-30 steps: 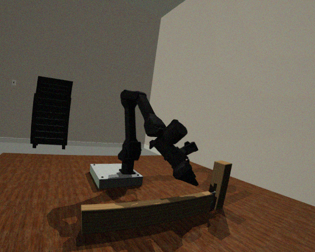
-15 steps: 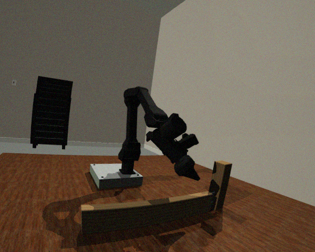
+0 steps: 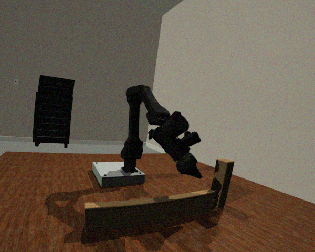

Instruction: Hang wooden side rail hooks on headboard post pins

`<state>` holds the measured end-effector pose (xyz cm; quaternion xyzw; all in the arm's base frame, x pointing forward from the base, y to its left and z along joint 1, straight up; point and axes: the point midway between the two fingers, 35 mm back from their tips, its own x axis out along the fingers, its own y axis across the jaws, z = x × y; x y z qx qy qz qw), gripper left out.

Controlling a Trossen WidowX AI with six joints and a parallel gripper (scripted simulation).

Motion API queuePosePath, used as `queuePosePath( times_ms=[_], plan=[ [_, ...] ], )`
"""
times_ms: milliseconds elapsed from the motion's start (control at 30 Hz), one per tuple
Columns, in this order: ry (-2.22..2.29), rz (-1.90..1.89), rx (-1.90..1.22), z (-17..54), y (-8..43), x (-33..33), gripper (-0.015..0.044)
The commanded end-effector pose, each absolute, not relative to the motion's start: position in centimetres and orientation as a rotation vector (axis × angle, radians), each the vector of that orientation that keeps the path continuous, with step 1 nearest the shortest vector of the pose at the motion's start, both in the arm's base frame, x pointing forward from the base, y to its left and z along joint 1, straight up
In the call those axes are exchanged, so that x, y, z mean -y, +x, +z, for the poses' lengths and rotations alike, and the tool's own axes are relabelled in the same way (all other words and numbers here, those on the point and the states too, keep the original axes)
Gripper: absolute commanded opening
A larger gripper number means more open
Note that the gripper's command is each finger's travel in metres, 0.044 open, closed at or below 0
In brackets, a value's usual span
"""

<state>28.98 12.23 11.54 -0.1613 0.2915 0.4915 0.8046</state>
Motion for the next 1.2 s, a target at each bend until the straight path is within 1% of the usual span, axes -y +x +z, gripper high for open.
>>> queuePosePath(
  times_ms=[0, 333, 600, 867, 1167],
  plan=[
    [-0.276, 1.013, -0.698, 11.6, 29.4, -12.3, 0.0440],
    [0.212, 0.595, -1.152, 11.7, 31.4, -12.1, 0.0440],
    [0.563, 0.138, -1.379, 12.0, 32.6, -11.8, 0.0440],
    [0.869, -0.385, -1.447, 12.5, 33.4, -11.5, 0.0440],
    [1.129, -0.944, -1.323, 13.3, 33.9, -11.0, 0.0440]
  ],
)
